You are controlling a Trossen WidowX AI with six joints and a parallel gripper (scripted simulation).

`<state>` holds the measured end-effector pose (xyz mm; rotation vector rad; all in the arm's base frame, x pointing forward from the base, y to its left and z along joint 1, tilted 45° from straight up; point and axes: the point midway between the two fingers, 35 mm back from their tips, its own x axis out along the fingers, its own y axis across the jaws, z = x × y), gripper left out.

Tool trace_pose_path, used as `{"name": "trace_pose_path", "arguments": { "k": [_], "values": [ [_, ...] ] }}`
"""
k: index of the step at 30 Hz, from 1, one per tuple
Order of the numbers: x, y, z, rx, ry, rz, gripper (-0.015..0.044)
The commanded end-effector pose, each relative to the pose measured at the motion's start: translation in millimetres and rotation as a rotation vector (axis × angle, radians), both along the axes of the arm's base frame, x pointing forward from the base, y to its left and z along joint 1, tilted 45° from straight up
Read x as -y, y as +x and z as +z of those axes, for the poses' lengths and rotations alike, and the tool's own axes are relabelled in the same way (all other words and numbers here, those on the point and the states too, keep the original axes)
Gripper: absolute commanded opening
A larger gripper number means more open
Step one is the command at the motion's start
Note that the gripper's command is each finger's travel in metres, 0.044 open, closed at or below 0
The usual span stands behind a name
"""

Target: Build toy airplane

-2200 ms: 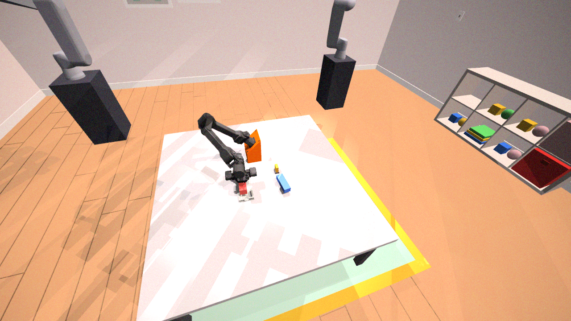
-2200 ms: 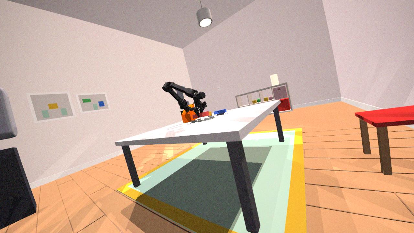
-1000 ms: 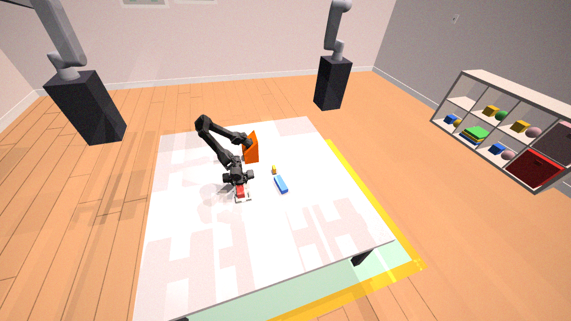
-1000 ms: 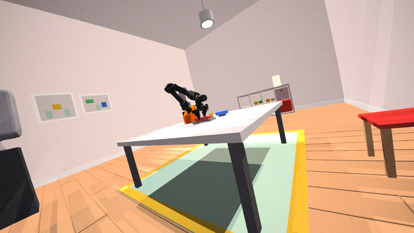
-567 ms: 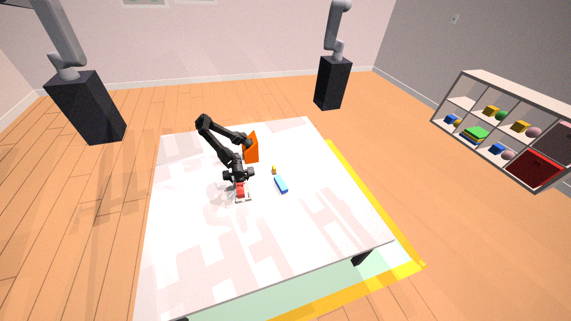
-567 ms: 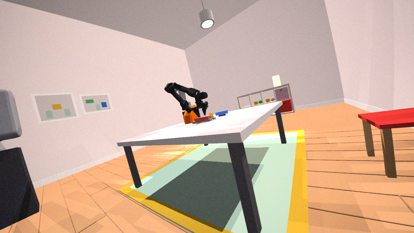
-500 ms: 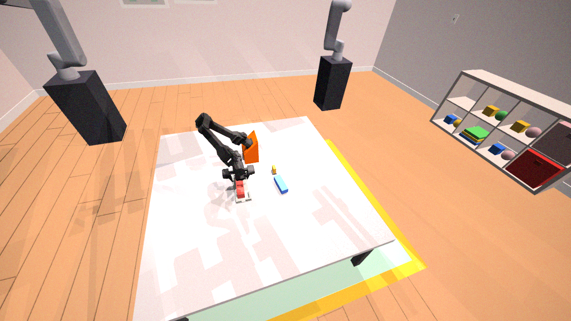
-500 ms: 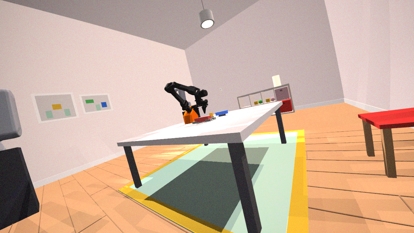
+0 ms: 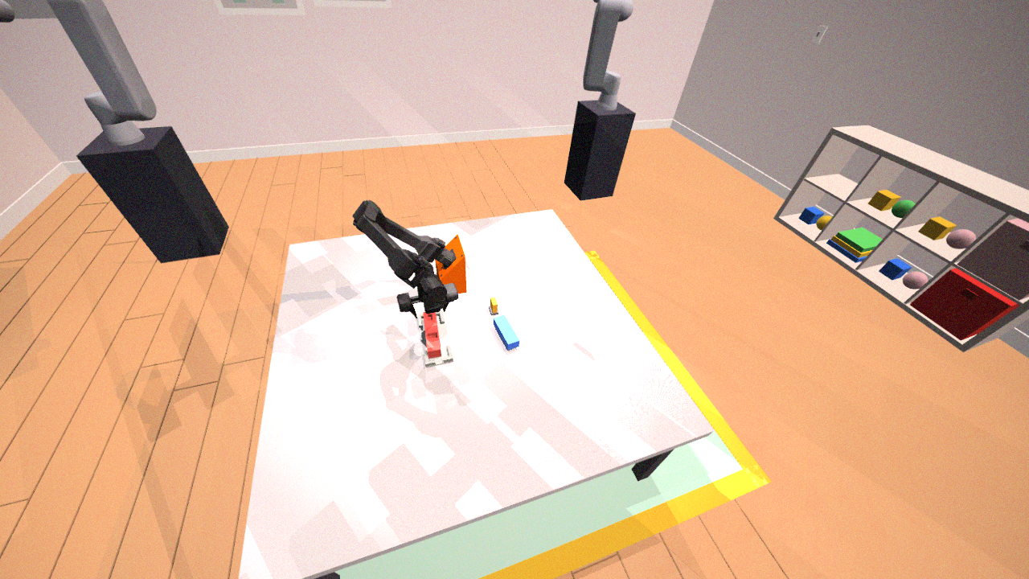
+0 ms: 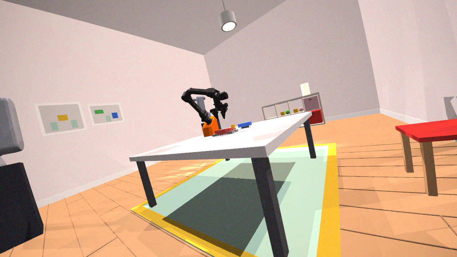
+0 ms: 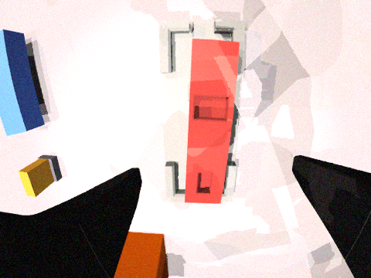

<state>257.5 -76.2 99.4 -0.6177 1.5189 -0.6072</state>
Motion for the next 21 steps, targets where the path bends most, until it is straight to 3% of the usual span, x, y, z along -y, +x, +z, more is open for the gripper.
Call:
{"name": "trace_pose_path", "arguments": {
  "k": [1,8,15,21],
  "values": [
    [0,1,-1,-0.045,0.005,0.045,0.044],
    [-21,23,-18,-0.039,0.019,0.047,0.044],
    [-89,66,-79,-0.03,0.041,0.045,0.044],
    [-149,78,-147,-0.036,0.029,0.046,0.044]
  ]
}}
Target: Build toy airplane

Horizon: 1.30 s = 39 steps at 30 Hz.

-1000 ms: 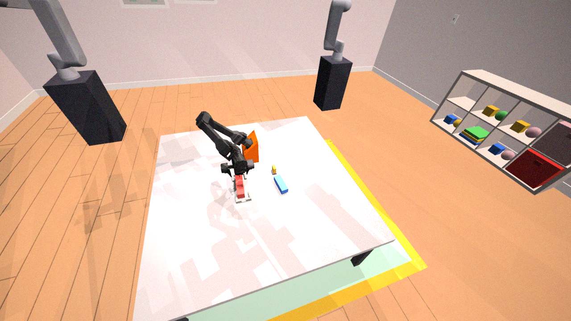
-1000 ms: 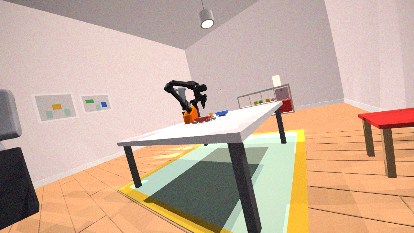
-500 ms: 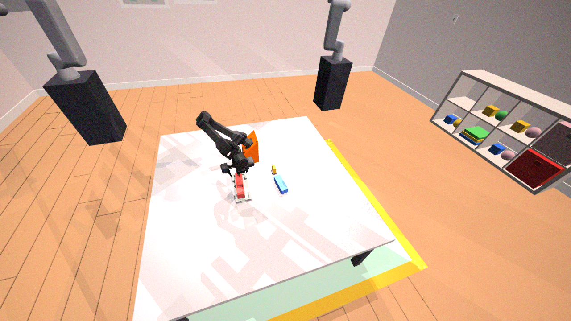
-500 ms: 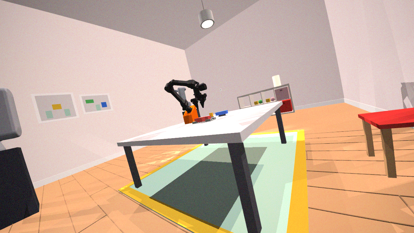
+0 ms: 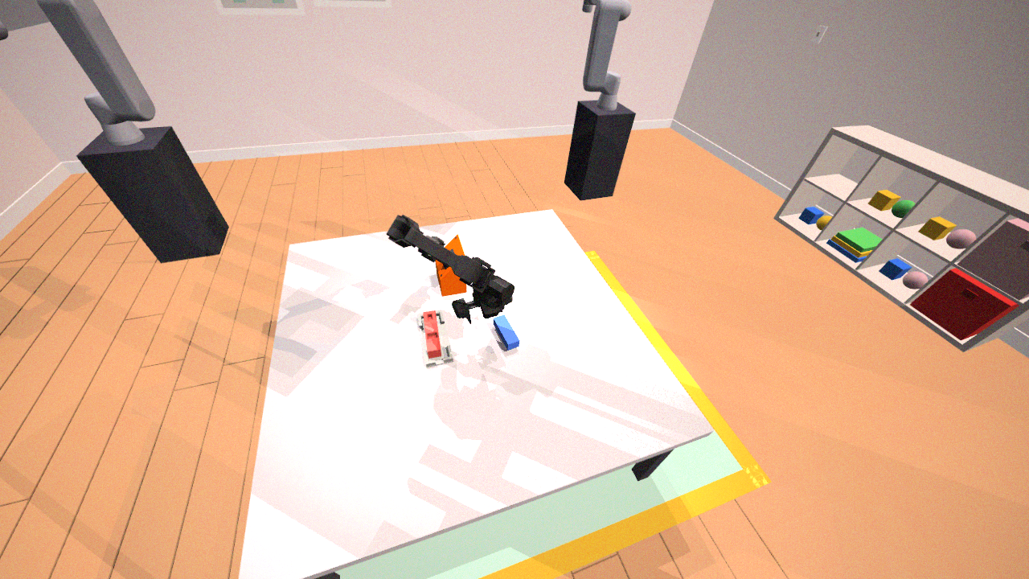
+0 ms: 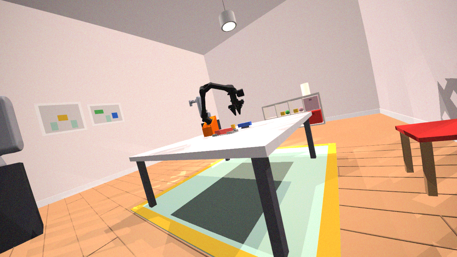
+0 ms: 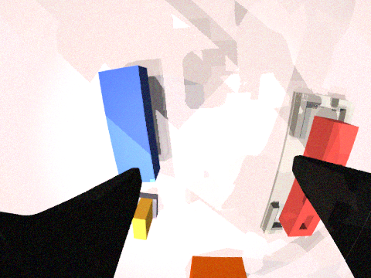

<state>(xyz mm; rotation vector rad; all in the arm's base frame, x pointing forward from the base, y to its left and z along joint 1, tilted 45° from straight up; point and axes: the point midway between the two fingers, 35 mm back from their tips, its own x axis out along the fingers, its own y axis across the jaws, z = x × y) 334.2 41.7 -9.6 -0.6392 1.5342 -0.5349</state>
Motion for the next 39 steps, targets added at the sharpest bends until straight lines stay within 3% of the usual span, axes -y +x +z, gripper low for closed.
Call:
{"name": "trace_pose_path", "arguments": {
  "k": [1,9,14,39],
  "values": [
    [-40,1,-50,-0.006,-0.009,-0.004,0.044],
    [-54,-1,-69,-0.006,-0.016,-0.004,0.044],
    [-25,-2,-98,-0.006,-0.017,-0.004,0.044],
    [0,-2,-124,-0.006,-0.019,-0.004,0.044]
  ]
}}
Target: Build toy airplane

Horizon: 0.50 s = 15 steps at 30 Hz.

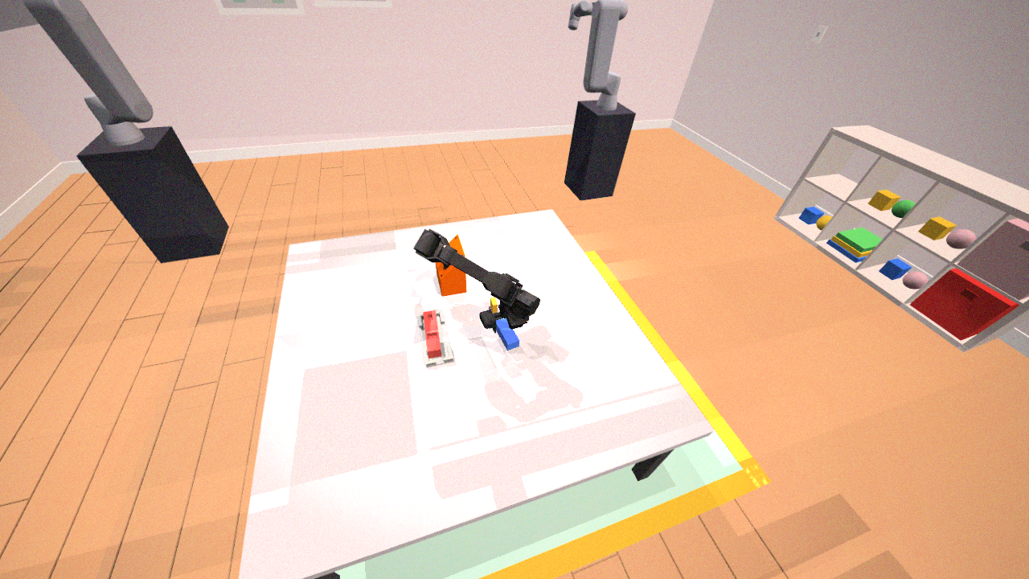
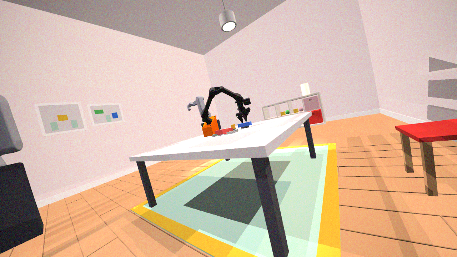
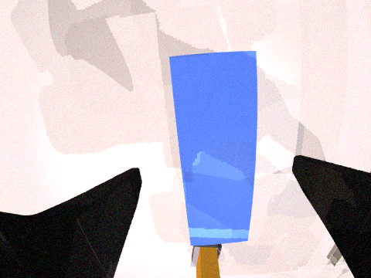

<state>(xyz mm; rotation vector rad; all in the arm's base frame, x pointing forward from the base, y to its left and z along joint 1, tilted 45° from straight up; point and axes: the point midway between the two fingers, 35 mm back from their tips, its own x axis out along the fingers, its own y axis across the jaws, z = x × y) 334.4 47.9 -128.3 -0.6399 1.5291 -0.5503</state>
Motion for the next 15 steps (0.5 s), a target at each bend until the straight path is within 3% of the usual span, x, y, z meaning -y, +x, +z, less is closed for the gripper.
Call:
{"name": "trace_pose_path", "arguments": {
  "k": [1,15],
  "values": [
    [7,-3,-7,-0.012,-0.008,0.003,0.044],
    [23,-4,-22,-0.012,-0.01,0.003,0.044]
  ]
}}
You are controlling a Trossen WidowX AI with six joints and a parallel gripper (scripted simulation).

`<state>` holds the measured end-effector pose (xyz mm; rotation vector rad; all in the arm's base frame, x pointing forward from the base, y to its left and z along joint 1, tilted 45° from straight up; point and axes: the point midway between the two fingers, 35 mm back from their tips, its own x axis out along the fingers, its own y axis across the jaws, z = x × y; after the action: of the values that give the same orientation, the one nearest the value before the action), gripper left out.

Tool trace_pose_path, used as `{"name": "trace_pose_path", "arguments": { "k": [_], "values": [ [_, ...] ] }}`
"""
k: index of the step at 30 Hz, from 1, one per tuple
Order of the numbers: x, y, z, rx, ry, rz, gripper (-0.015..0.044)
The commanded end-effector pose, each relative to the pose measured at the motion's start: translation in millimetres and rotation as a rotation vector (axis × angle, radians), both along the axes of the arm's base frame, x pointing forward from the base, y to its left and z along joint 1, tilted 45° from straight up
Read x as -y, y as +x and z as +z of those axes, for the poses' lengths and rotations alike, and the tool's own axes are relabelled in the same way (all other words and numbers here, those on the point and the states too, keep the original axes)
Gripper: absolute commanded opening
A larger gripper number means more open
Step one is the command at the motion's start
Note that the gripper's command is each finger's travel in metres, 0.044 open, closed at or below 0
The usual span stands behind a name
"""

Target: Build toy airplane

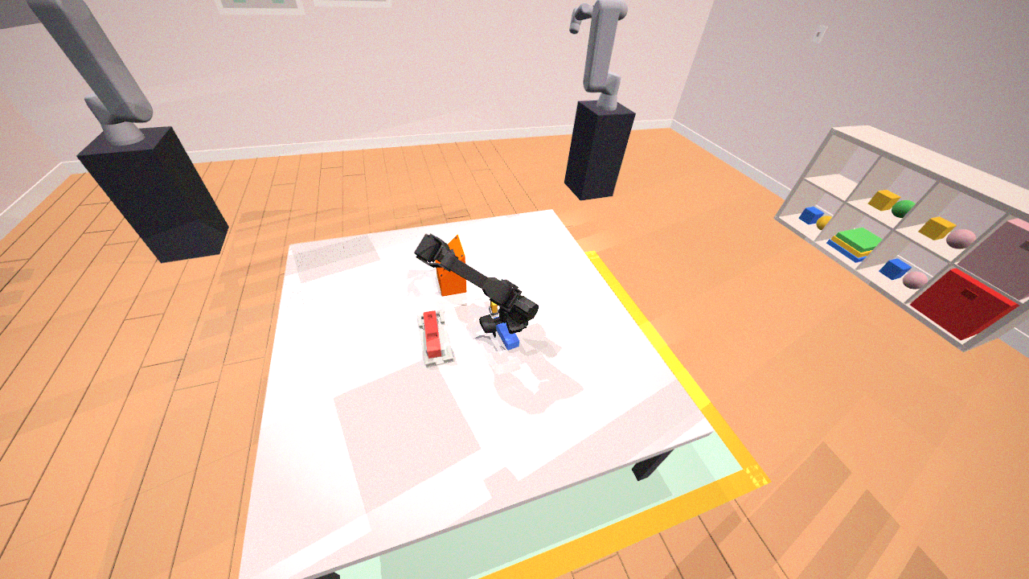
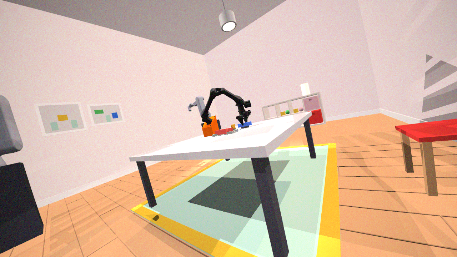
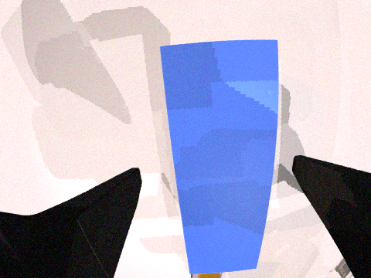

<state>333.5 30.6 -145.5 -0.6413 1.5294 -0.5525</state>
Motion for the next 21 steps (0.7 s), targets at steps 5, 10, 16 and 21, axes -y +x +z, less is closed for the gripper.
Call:
{"name": "trace_pose_path", "arguments": {
  "k": [5,10,16,21],
  "values": [
    [5.6,-3.0,-5.0,-0.012,-0.008,0.004,0.0335],
    [5.6,-3.0,-5.0,-0.012,-0.008,0.004,0.0204],
    [5.6,-3.0,-5.0,-0.012,-0.008,0.004,0.0164],
    [4.9,-2.9,-4.3,-0.012,-0.007,0.003,0.0072]
  ]
}}
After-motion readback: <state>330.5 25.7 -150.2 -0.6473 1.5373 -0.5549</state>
